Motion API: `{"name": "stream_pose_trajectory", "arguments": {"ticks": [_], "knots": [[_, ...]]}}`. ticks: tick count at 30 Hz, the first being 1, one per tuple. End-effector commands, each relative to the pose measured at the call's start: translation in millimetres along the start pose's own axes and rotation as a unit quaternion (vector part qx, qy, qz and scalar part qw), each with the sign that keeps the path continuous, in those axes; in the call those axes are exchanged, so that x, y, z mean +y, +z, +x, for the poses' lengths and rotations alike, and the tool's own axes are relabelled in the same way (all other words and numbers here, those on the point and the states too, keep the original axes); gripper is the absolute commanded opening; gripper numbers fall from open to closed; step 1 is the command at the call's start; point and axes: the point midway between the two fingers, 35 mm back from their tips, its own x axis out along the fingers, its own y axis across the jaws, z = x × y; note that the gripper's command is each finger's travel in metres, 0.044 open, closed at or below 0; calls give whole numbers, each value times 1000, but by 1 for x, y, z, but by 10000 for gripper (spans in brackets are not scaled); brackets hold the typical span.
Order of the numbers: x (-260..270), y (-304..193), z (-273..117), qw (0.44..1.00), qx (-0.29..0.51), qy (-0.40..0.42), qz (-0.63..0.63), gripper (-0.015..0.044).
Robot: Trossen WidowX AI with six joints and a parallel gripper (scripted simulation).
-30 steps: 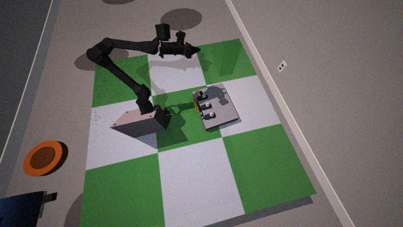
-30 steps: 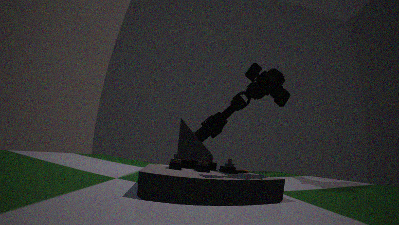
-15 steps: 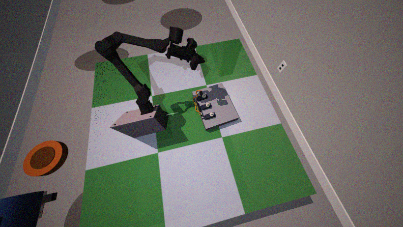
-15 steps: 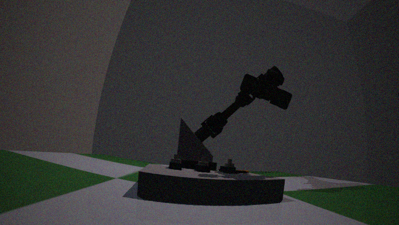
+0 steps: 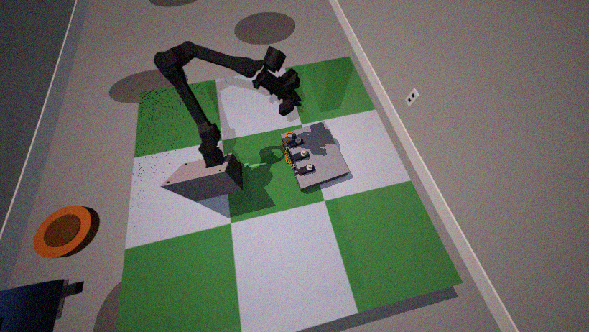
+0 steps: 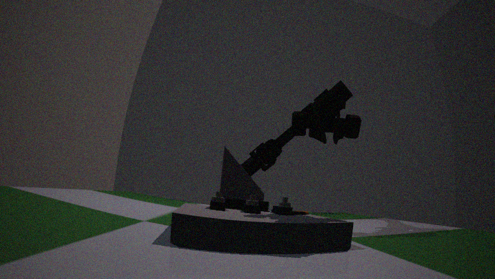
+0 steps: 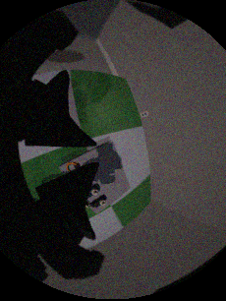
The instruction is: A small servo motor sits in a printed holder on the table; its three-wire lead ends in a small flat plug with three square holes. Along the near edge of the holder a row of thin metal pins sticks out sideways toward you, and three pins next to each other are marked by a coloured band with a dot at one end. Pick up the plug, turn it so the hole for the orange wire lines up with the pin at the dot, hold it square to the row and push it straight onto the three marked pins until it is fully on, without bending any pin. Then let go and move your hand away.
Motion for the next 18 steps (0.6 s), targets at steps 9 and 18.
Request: {"name": "stream_pose_trajectory", "arguments": {"ticks": [9, 18], "knots": [[-18, -23, 30, 980, 107, -43, 162, 115], [-31, -41, 47, 941, 173, -87, 279, 115]]}}
